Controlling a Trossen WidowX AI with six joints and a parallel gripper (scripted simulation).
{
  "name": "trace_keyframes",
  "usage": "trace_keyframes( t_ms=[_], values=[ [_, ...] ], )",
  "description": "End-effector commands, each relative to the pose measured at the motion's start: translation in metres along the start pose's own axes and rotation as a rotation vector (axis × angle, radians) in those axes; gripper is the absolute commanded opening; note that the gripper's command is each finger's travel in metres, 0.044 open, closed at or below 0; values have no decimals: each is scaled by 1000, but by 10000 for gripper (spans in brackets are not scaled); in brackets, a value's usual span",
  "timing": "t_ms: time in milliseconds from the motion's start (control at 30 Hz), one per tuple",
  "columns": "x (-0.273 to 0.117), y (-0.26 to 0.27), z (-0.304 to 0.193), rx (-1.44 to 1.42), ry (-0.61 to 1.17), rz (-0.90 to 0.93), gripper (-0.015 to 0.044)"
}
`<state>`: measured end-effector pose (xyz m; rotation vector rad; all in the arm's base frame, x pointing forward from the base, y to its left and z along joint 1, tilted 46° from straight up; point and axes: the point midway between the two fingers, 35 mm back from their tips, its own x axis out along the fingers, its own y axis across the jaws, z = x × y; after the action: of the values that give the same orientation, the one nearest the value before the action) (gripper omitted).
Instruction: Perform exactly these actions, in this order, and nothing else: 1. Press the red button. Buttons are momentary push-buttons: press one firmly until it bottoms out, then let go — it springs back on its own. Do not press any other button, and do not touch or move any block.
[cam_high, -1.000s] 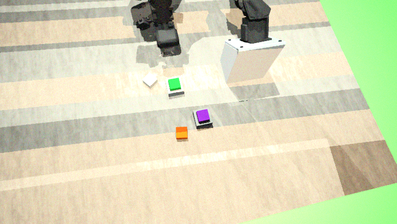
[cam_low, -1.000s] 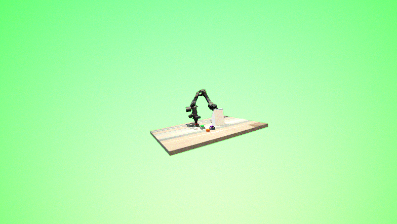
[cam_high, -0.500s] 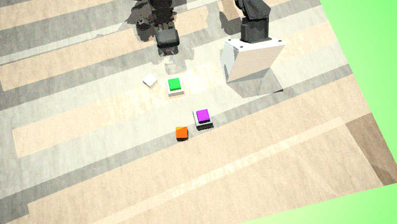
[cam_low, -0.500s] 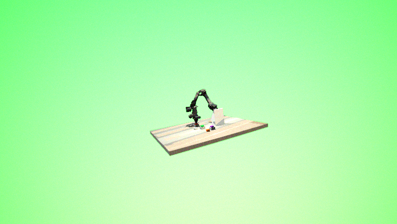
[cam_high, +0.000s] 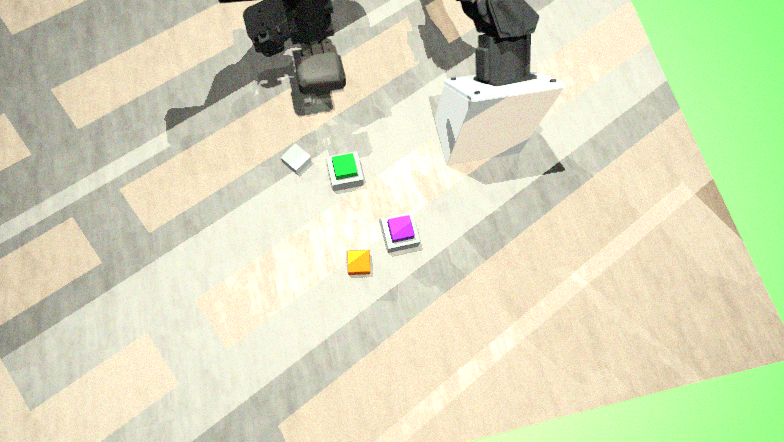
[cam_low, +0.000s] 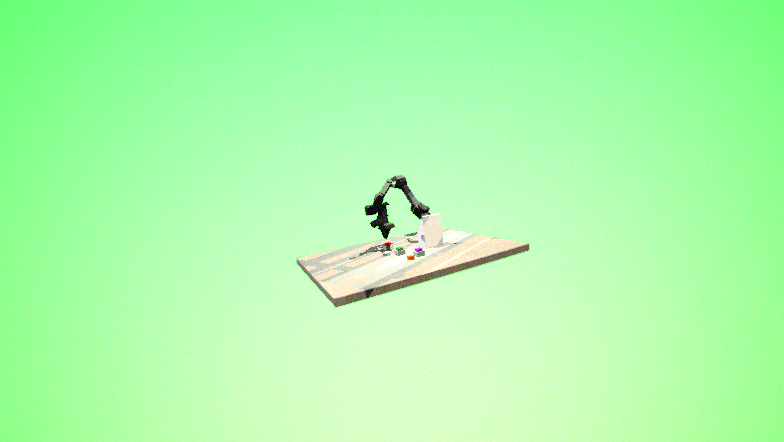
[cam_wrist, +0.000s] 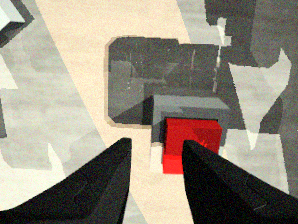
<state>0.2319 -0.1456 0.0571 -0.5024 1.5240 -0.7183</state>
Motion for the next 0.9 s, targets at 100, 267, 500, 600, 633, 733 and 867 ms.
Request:
trace_keyframes(
  t_ms=[100, 267, 500, 600, 633, 733, 867],
  values=[
    [-29, 99, 38, -40, -19, 84, 283],
    [-46, 177, 43, -40, -4, 92, 400],
    [-55, 279, 17, -16, 16, 41, 400],
    [-53, 315, -3, 0, 17, 6, 400],
    [-53, 320, -6, 3, 16, 1, 400],
    [-52, 321, -6, 3, 16, -1, 400],
    [-52, 321, -6, 3, 16, -1, 400]
  ],
)
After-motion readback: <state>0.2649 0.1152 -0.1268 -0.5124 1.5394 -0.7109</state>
